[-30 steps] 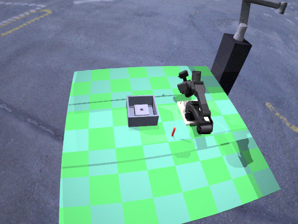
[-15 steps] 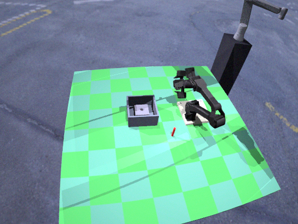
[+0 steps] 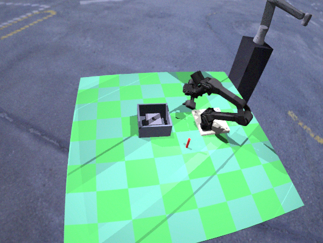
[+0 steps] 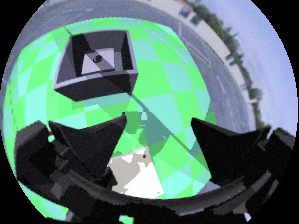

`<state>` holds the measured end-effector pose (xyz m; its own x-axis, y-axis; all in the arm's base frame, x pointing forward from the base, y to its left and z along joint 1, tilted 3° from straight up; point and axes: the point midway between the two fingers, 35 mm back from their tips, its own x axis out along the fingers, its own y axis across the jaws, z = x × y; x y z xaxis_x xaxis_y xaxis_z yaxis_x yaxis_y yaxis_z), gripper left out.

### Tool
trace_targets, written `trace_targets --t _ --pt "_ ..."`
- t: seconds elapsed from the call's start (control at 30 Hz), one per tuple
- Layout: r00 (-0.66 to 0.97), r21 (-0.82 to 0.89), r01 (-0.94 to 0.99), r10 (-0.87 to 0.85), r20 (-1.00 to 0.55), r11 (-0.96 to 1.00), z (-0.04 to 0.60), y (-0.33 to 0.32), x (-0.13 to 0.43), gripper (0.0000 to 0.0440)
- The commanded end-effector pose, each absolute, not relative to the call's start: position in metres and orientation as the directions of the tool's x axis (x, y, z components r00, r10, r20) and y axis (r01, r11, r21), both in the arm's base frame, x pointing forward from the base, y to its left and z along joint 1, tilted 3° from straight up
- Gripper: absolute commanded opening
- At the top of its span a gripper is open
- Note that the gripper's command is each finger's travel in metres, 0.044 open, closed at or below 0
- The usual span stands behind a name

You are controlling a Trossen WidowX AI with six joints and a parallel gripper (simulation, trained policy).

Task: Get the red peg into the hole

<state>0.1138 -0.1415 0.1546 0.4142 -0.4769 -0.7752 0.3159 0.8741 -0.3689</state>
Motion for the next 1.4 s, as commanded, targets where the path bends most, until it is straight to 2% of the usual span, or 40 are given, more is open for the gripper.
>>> trace_targets --t 0.0,0.3,0.6,0.93,1.37 --pt "0.415 -0.289 0.365 -0.432 -0.801 0.885 0.158 -0.132 0.122 0.044" --pt "0.388 -0.075 0.477 -0.286 -0.876 0.876 0.159 -0.098 0.146 0.044" --pt "0.331 0.049 0.562 -0.171 -0.928 0.826 0.161 -0.058 0.166 0.044" --pt "0.244 0.098 0.637 -0.08 -0.967 0.765 0.158 -0.007 0.181 0.044" --pt "0.124 0.073 0.707 -0.022 -0.992 0.703 0.143 0.063 0.18 0.044"
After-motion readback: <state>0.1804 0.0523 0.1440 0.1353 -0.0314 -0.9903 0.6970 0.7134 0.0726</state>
